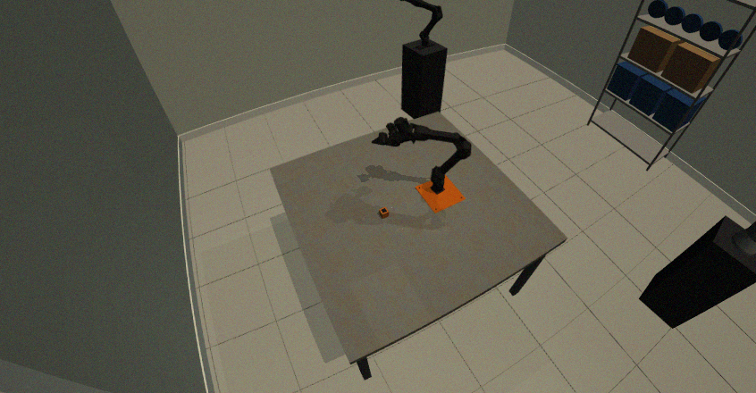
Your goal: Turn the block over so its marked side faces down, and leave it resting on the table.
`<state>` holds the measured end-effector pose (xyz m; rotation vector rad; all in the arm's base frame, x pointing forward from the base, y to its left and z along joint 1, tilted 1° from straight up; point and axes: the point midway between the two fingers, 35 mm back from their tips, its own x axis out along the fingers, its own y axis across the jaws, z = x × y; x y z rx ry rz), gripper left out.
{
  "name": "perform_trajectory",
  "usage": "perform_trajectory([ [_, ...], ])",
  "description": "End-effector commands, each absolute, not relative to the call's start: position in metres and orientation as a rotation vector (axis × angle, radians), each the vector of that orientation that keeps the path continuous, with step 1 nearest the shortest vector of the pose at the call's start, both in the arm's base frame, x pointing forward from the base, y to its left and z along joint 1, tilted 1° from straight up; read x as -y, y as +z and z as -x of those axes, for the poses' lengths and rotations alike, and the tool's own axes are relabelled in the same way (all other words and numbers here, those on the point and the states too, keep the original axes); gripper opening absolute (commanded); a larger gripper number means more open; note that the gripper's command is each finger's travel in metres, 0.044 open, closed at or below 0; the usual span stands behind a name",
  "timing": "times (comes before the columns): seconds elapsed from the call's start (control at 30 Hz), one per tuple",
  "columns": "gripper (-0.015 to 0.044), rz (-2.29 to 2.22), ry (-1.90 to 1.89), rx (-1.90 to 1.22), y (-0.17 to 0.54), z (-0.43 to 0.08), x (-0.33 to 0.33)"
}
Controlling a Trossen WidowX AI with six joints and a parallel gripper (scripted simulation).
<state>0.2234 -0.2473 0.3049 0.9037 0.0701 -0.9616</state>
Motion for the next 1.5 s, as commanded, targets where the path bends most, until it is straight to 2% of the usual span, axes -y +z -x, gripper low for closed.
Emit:
perform_trajectory([
  [0.0,0.044,-0.814,-0.834,-0.426,0.27,-0.28,0.218],
  [0.27,0.044,-0.488,-0.487,-1.072,0.201,-0.352,0.128],
  [0.5,0.044,-0.121,-0.101,-1.526,0.148,-0.371,0.04],
  [1.47,0.044,-0.112,-0.09,-1.537,0.087,-0.367,0.029],
])
